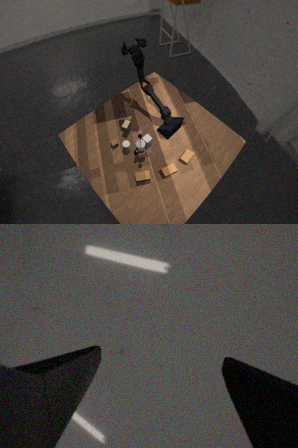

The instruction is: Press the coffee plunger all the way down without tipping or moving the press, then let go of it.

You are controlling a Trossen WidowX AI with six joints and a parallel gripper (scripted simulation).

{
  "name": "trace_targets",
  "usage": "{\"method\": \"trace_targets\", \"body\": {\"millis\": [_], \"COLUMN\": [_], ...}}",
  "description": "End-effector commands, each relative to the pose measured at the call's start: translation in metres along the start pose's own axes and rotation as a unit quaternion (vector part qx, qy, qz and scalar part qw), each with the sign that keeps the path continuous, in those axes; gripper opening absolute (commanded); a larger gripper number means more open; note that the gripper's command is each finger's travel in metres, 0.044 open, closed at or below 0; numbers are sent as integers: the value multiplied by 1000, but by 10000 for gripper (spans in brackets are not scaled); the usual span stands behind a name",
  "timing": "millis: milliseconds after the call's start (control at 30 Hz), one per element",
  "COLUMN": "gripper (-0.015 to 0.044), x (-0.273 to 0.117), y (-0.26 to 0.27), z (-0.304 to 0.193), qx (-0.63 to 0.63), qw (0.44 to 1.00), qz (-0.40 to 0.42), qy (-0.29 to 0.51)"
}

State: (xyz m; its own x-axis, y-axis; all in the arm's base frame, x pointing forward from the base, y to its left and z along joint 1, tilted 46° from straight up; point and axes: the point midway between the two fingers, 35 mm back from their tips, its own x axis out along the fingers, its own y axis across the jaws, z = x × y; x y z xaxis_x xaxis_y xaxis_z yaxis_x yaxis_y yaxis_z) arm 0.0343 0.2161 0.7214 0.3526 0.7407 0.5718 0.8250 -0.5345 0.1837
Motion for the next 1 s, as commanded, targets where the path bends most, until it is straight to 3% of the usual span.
{"method": "trace_targets", "body": {"millis": [0, 233, 467, 667, 967], "gripper": [426, 440, 440, 440, 440], "x": [1, 18, 25, 9, -53], "y": [-1, -24, -43, -43, -15], "z": [2, 67, 177, 279, 410], "qx": [-7, -169, -420, -612, -775], "qw": [1000, 981, 877, 700, 320], "qz": [0, -5, -54, -136, -321], "qy": [-4, -92, -228, -342, -439]}}
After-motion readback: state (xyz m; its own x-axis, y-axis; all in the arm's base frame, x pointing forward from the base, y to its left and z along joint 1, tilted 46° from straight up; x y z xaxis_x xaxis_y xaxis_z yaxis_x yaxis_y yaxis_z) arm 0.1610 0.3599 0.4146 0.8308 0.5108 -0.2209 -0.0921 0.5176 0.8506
